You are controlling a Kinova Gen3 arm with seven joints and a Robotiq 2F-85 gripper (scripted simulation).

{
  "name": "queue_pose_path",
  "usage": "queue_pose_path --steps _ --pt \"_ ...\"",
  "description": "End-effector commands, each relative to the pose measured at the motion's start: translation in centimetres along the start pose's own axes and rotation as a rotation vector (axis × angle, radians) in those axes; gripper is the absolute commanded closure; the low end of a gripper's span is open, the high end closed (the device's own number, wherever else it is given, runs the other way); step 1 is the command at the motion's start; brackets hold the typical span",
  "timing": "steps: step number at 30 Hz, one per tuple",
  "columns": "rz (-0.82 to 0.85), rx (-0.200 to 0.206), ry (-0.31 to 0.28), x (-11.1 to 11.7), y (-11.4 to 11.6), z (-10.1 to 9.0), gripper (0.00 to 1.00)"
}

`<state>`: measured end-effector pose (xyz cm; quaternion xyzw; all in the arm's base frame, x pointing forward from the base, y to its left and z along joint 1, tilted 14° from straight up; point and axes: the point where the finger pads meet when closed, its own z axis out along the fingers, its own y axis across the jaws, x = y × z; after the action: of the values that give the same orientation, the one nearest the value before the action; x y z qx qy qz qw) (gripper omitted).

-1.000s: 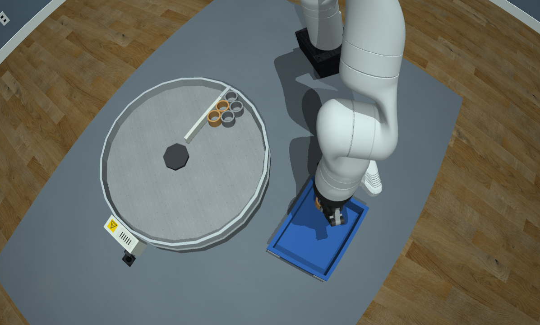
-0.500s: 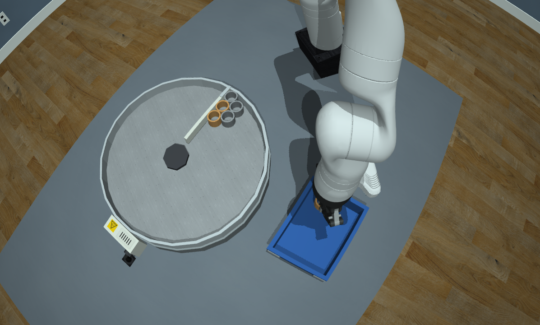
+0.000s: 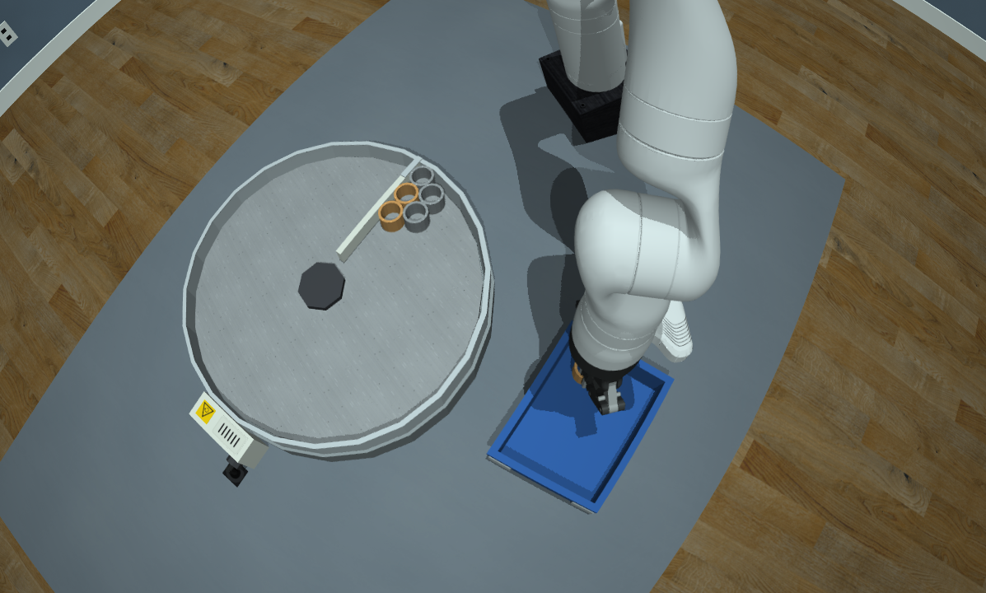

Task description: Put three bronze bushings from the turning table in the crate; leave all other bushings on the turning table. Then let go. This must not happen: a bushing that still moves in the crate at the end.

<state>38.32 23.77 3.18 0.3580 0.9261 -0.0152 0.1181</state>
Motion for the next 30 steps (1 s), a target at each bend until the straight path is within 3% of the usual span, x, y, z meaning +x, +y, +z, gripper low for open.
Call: queue_pose_path --steps 1,30 --pt "0.000 -0.001 0.000 0.0 0.0 0.3 1.00" --pt "0.000 0.000 0.000 0.0 0.0 1.6 1.00"
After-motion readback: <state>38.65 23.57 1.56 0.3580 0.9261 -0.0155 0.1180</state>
